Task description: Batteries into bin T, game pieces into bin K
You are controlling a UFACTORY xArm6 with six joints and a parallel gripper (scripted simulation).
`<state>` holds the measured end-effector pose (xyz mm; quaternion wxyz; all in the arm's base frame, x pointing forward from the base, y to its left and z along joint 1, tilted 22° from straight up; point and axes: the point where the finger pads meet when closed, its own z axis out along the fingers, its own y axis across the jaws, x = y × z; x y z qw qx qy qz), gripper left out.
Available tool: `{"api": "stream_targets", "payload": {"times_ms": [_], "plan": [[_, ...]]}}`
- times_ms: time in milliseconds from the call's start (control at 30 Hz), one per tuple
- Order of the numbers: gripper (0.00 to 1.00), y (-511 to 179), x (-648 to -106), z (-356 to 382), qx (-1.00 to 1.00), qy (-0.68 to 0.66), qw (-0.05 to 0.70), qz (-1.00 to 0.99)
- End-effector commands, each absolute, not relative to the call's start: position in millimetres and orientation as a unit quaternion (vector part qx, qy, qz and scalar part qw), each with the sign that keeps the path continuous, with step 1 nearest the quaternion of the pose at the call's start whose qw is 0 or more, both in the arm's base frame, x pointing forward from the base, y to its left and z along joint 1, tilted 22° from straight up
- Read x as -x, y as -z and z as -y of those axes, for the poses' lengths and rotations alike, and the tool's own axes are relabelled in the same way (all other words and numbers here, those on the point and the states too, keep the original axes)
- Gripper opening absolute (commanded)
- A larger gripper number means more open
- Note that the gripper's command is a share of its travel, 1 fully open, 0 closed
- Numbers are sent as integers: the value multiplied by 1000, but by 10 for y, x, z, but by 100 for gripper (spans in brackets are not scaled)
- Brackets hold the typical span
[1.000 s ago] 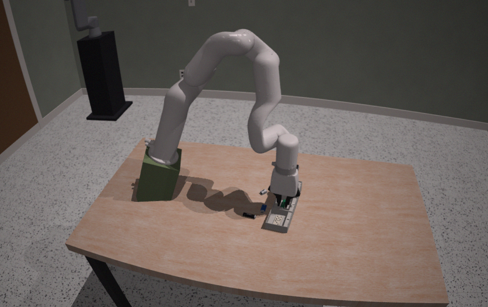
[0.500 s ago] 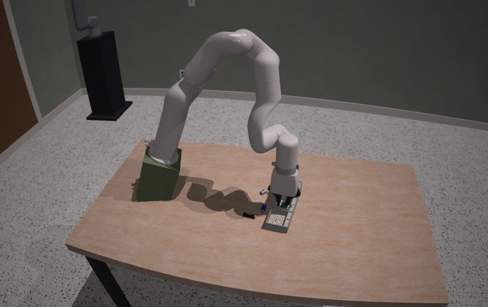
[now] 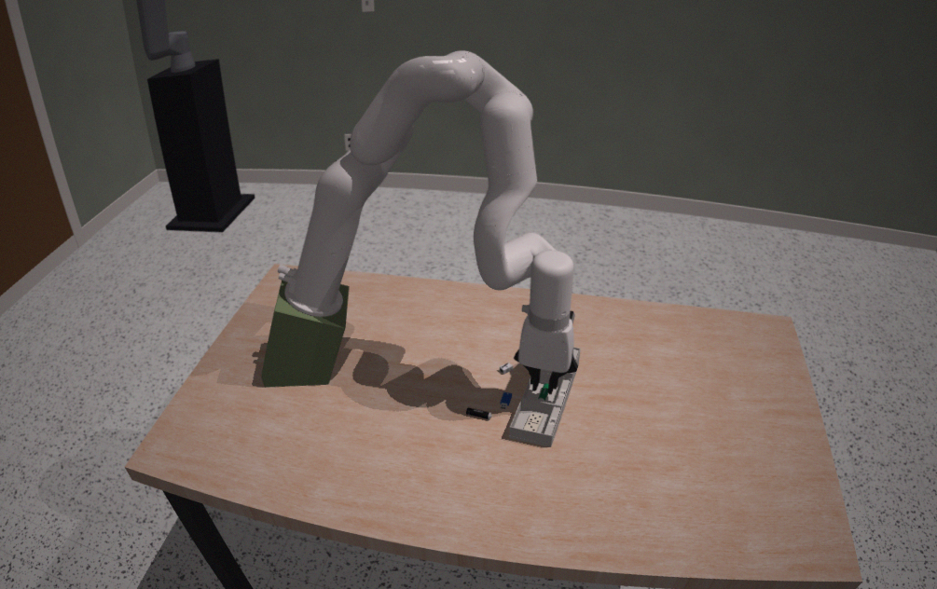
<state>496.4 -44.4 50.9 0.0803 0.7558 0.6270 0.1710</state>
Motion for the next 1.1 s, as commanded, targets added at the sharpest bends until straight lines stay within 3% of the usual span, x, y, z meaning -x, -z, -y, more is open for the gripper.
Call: {"api": "stream_targets", "payload": {"times_ms": [0, 700, 1067], "plan": [[28, -566, -4958, 450, -756, -172, 82, -627], [28, -883, -4834, 482, -756, -172, 82, -627], [28, -648, -4207, 824, -869, -184, 44, -457]]}}
